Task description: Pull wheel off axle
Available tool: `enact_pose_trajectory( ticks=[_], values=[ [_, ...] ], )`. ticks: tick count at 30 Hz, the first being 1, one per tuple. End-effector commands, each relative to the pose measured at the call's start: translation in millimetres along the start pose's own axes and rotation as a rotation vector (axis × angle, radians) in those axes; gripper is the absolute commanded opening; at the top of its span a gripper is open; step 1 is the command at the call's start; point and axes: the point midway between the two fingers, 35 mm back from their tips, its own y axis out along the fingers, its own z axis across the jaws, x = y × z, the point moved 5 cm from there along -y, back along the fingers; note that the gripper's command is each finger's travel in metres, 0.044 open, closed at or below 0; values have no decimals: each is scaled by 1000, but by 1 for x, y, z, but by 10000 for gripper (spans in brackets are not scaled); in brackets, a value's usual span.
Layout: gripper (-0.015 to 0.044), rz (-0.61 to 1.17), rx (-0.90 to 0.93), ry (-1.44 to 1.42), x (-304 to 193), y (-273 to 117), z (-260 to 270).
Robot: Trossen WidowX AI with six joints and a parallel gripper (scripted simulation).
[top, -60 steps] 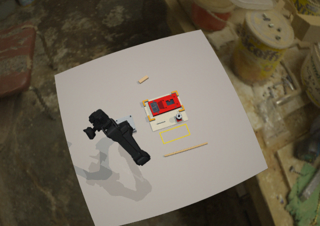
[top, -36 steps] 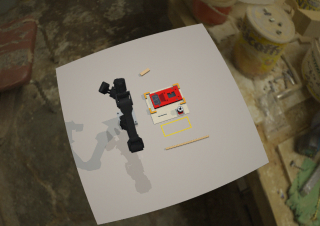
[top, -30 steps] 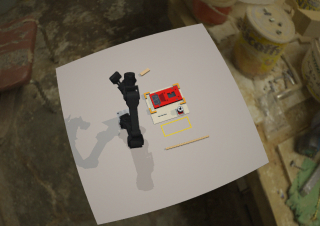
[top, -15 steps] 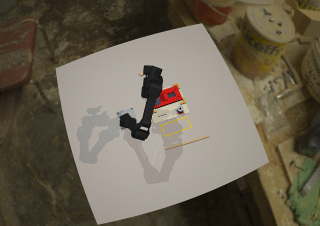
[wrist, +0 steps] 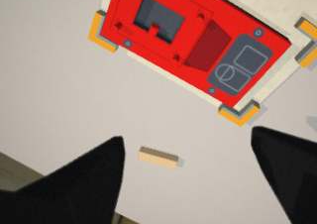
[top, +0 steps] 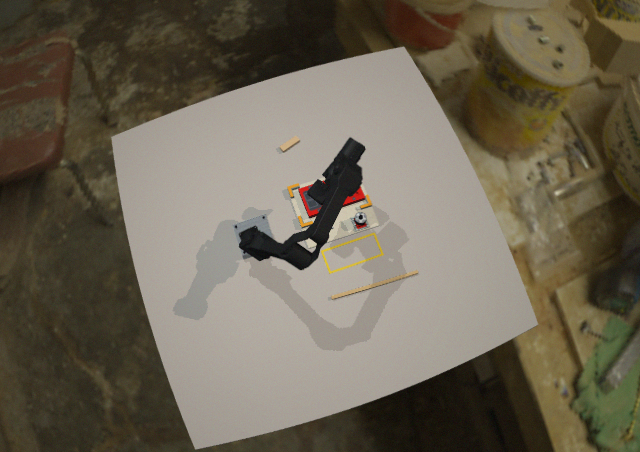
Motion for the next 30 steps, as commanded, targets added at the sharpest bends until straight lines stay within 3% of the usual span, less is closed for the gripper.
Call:
enact_pose_trajectory(
  ticks=[1,10,24,30],
  values=[
    [300,-85,-57,157,30,17,6],
    [300,-369,-172,561,109,58,8],
    [300,-375,-175,568,117,56,5],
    [300,-374,-174,568,125,79,1]
  ],
)
